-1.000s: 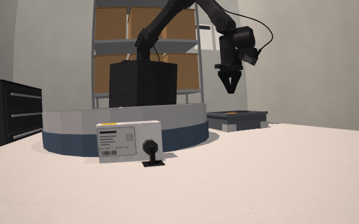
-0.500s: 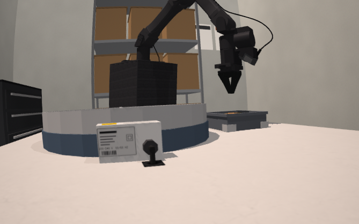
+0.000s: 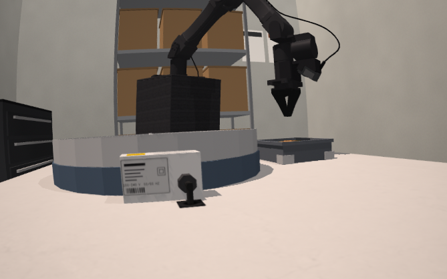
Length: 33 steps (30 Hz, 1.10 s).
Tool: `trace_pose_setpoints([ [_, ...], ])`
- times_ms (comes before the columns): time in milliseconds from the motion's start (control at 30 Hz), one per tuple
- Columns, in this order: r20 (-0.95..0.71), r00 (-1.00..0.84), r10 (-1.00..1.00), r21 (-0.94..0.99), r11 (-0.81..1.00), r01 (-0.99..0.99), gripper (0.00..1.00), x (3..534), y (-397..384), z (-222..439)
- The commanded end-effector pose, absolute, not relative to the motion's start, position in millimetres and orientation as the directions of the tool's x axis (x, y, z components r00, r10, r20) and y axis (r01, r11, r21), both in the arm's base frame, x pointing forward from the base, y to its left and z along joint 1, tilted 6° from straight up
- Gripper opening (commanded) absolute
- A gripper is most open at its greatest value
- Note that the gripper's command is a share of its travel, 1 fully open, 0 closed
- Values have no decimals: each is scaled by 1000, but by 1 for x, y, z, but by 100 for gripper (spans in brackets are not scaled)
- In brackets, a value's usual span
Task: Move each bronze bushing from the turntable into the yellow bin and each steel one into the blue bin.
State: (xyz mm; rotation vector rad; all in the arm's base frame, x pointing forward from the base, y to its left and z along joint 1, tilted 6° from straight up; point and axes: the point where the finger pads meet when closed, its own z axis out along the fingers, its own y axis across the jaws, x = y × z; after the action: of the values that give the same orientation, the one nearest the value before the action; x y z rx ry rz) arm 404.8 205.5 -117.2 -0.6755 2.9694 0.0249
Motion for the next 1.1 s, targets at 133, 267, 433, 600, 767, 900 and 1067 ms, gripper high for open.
trace_pose_setpoints([
  [133, -116, -894, -432, -2, 900, -435, 15, 410, 209, -112],
  [267, -116, -894, -432, -2, 900, -435, 15, 410, 209, -112],
  [433, -116, -894, -432, -2, 900, -435, 15, 410, 209, -112],
  [600, -116, -894, -432, -2, 900, -435, 15, 410, 209, -112],
  [767, -116, -894, -432, -2, 900, -435, 15, 410, 209, -112],
  [900, -116, -894, -432, -2, 900, -435, 15, 410, 209, -112],
  [1067, -110, -895, -433, -2, 900, -435, 100, 406, 207, -101],
])
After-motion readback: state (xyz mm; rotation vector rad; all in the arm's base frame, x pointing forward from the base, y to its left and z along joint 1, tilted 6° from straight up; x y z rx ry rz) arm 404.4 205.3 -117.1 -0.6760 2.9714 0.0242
